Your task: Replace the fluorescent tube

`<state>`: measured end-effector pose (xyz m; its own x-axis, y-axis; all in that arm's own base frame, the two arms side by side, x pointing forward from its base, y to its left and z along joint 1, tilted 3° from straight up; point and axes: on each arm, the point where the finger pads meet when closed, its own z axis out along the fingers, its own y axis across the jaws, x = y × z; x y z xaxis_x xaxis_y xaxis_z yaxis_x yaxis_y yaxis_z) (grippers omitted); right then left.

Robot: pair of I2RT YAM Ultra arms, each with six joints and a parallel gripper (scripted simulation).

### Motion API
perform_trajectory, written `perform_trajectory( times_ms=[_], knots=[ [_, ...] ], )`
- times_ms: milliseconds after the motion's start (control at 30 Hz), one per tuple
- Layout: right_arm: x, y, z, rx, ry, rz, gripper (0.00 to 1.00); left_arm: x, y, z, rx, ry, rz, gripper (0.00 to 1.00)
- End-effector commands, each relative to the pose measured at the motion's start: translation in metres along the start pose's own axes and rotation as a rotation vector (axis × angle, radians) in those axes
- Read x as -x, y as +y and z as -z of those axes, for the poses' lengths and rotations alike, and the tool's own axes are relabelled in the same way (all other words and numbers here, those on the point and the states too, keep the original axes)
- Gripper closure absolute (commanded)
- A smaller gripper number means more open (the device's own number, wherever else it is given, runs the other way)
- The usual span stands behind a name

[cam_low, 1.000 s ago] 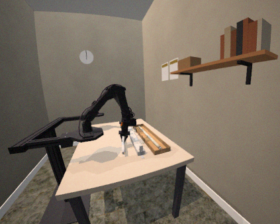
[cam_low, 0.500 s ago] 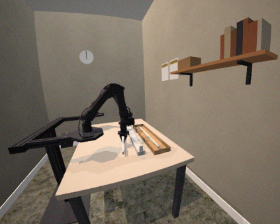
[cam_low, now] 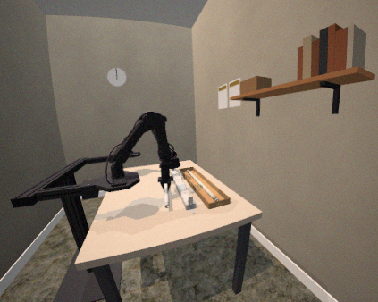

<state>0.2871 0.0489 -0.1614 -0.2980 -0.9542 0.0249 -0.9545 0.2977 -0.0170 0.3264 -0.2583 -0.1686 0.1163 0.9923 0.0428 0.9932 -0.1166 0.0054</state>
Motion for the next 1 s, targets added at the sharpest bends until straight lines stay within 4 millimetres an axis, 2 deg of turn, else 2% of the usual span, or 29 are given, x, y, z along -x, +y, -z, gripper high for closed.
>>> perform_trajectory(
  times_ms=[0,233,267,333,367,400,800,833,900,933,967],
  knots=[
    [0.0046,-0.0104,0.0084,-0.072,-0.006,-0.003,0.89,0.0055,0.0055,0.0108,0.057,-0.003,-0.006,0.89],
    [0.0046,-0.0114,0.0085,-0.124,-0.007,-0.007,0.89,0.0053,0.0065,0.0110,0.109,-0.004,-0.004,0.89],
    [0.0026,-0.0050,0.0079,-0.095,0.000,-0.001,0.89,0.0023,-0.0005,0.0103,0.079,0.006,-0.022,0.89],
    [0.0026,-0.0050,0.0079,-0.095,0.000,-0.001,0.89,0.0023,-0.0005,0.0103,0.079,0.006,-0.022,0.89],
    [0.0018,-0.0105,0.0082,-0.125,-0.004,-0.012,0.89,-0.0003,0.0075,0.0104,0.109,-0.001,0.009,0.89],
    [0.0059,-0.0111,0.0105,-0.138,-0.009,-0.001,0.89,0.0057,0.0051,0.0119,0.118,-0.003,-0.007,0.89],
    [0.0046,-0.0114,0.0093,-0.225,-0.008,-0.010,0.89,0.0046,0.0057,0.0108,0.206,-0.003,-0.002,0.89],
    [0.0021,-0.0040,0.0077,-0.192,0.001,-0.002,0.89,0.0014,-0.0019,0.0093,0.172,0.010,-0.022,0.89],
    [0.0021,-0.0040,0.0077,-0.192,0.001,-0.002,0.89,0.0014,-0.0019,0.0093,0.172,0.010,-0.022,0.89],
    [0.0008,-0.0108,0.0082,-0.217,-0.003,-0.018,0.89,-0.0023,0.0062,0.0099,0.197,0.004,0.005,0.89],
    [0.0049,-0.0092,0.0100,-0.226,-0.007,-0.003,0.89,-0.0009,0.0072,0.0124,0.207,0.000,0.009,0.89]
  ],
)
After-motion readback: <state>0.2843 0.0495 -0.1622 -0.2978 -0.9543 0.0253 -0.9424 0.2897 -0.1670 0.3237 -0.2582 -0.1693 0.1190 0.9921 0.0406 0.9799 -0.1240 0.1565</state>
